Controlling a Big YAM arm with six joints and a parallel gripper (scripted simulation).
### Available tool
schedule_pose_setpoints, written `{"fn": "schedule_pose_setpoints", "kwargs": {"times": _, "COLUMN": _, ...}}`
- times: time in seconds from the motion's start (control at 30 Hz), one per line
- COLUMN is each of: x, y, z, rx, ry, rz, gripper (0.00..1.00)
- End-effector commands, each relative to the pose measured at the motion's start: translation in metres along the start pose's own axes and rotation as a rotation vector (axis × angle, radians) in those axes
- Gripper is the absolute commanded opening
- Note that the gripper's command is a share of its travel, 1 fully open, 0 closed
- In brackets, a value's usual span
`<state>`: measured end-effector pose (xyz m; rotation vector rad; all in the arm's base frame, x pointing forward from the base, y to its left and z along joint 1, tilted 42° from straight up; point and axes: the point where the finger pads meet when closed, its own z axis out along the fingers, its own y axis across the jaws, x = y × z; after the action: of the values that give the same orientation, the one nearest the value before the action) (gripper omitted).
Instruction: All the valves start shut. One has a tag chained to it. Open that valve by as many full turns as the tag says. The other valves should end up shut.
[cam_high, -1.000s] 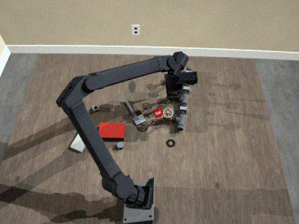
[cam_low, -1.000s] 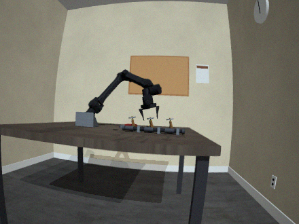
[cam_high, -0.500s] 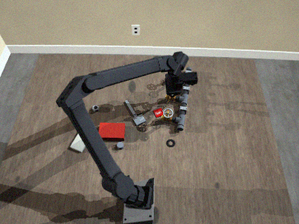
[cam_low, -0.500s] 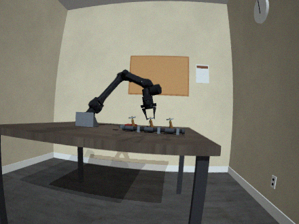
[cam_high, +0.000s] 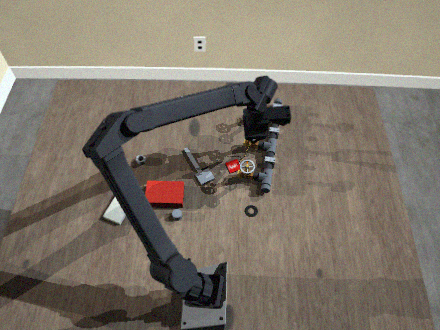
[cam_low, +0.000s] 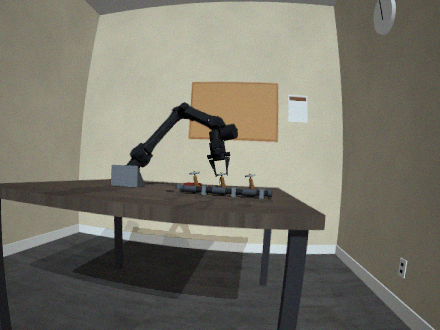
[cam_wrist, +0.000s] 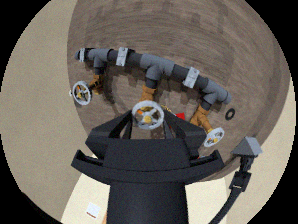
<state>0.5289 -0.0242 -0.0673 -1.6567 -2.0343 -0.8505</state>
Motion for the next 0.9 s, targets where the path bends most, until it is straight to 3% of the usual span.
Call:
{"fn": "schedule_pose_setpoints", "kwargs": {"times": 0.0, "x": 0.0014, "y": 0.0071, "z": -0.0060, "rx": -0.008, "ry": -0.011, "rz": -0.037, "gripper": 0.00}}
{"fn": "schedule_pose_setpoints", "kwargs": {"times": 0.37, "x": 0.0014, "y": 0.0071, "z": -0.0060, "rx": -0.008, "ry": -0.011, "rz": -0.187, "gripper": 0.00}}
{"fn": "schedule_pose_setpoints", "kwargs": {"times": 0.77, "x": 0.0002, "y": 0.0089, "z": -0.0058, "rx": -0.004, "ry": -0.011, "rz": -0.697, "gripper": 0.00}}
{"fn": "schedule_pose_setpoints", "kwargs": {"times": 0.87, "x": 0.0002, "y": 0.0089, "z": -0.0057, "rx": -0.004, "ry": -0.011, "rz": -0.753, "gripper": 0.00}}
